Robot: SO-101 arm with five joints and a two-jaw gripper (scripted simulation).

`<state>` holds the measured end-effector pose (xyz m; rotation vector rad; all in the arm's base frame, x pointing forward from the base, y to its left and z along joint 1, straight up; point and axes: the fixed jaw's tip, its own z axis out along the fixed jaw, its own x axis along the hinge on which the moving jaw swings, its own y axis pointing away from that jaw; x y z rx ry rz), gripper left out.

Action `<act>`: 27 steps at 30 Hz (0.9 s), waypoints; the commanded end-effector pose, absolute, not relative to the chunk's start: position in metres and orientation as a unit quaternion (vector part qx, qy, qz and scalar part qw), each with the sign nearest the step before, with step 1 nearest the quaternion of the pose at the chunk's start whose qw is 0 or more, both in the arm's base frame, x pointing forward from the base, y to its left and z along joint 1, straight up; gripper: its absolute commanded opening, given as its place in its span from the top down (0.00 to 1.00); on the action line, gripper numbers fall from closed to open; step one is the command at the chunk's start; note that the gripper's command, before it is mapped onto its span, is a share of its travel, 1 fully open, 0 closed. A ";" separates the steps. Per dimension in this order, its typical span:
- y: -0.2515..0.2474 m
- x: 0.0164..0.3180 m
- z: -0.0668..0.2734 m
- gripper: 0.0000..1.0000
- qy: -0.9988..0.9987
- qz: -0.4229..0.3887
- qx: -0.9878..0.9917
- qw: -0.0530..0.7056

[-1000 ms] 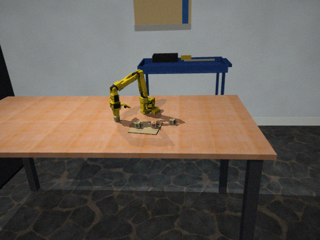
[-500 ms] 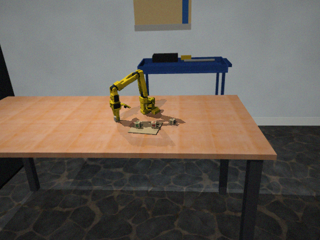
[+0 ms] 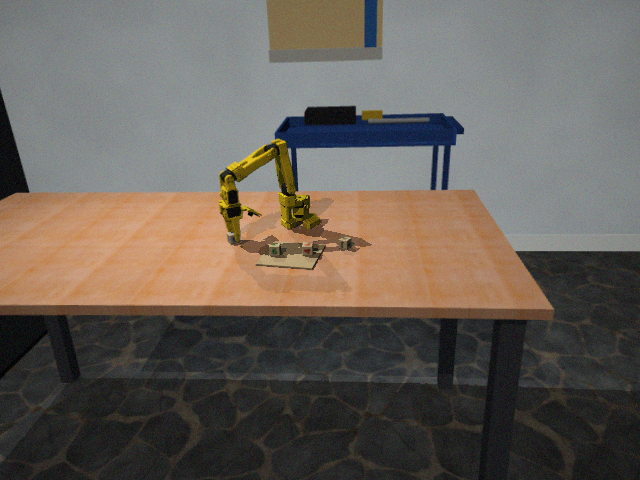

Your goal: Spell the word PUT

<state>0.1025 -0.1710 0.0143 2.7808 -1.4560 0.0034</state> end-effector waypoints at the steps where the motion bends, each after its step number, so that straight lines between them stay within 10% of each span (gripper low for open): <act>1: -0.177 0.106 0.022 0.70 -0.464 0.022 0.886 0.012; 27: -0.178 0.107 0.051 0.67 -0.464 0.022 0.886 0.012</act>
